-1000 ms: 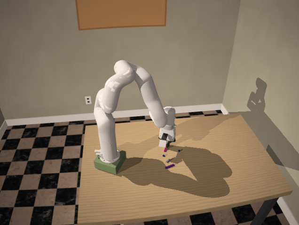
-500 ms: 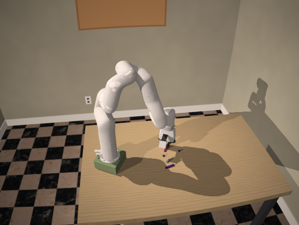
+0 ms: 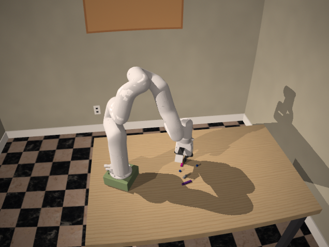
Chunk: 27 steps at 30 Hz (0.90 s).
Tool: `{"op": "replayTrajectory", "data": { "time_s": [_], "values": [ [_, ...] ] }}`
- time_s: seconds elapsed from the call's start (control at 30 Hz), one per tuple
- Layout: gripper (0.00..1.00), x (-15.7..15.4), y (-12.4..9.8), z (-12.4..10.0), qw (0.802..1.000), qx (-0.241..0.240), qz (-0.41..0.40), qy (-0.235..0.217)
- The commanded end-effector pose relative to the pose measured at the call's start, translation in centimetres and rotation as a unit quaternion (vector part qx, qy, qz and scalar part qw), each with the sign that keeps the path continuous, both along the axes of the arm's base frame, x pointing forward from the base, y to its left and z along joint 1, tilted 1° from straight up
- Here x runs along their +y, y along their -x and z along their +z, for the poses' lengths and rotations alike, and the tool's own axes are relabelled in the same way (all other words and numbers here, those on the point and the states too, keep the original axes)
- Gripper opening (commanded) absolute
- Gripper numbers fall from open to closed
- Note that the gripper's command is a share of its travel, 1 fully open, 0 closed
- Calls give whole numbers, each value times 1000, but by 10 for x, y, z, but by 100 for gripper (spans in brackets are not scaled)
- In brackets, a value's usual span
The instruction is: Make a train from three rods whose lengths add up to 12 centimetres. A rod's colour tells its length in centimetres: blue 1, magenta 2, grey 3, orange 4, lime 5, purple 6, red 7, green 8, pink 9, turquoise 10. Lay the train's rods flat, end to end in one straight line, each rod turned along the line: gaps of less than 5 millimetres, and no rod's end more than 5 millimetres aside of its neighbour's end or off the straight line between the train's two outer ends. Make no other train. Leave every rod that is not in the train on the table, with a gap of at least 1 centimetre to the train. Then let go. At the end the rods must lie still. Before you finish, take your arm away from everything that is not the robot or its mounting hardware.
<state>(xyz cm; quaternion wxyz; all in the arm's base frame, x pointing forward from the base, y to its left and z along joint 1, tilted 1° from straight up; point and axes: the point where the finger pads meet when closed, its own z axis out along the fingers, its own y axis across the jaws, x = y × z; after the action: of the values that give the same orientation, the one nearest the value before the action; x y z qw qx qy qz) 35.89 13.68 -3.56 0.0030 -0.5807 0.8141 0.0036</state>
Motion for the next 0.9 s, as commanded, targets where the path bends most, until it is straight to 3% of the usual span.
{"op": "replayTrajectory", "data": {
  "time_s": [0.0, 0.57, 0.87],
  "values": [
    [4, 0, -1, 1, 1000, -2, 0, -1],
    [4, 0, -1, 1, 1000, -2, 0, -1],
    [16, 0, -1, 1, 1000, -2, 0, -1]
  ]
}}
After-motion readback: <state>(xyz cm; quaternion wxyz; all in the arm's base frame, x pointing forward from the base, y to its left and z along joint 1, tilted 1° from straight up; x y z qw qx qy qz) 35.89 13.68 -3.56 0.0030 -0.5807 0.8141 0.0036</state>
